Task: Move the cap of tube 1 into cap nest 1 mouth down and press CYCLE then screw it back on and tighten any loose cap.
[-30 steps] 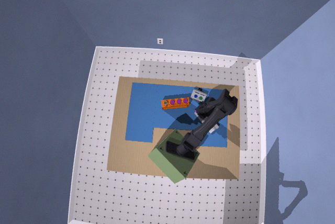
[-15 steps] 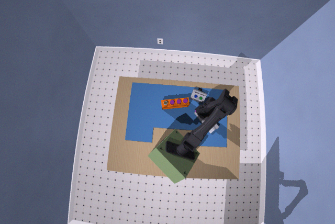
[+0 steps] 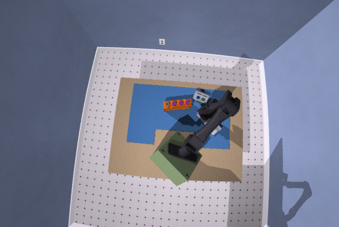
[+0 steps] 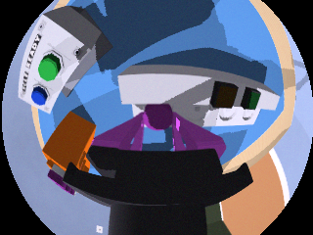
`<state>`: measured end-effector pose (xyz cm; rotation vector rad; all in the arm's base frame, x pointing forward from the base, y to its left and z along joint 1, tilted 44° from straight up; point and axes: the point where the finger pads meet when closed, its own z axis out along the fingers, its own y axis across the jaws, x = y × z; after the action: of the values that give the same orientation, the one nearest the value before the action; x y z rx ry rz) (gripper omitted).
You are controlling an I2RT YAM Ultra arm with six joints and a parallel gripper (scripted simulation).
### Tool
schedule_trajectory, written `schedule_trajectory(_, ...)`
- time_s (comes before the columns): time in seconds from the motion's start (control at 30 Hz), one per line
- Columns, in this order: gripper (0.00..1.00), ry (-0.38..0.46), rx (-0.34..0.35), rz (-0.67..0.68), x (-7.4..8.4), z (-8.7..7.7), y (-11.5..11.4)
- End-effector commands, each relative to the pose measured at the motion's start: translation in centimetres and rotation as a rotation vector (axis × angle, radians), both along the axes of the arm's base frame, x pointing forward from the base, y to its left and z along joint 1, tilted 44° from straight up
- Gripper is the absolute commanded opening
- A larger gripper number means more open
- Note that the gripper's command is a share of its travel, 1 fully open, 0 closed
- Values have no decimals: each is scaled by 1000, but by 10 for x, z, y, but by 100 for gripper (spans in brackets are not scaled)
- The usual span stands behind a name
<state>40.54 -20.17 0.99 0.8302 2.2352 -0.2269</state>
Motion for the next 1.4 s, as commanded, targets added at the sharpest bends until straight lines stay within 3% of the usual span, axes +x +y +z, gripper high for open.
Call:
schedule_trajectory(0.0,0,-11,-5,2,2,4,-1)
schedule_trajectory(0.67,0,-11,-5,2,7,-1,-4)
schedule_trajectory(0.7,47,-11,-5,2,7,-1,-4)
schedule_trajectory(1.17,47,-11,-5,2,7,-1,-4)
schedule_trajectory(1.37,47,-11,-5,2,-10,21,8)
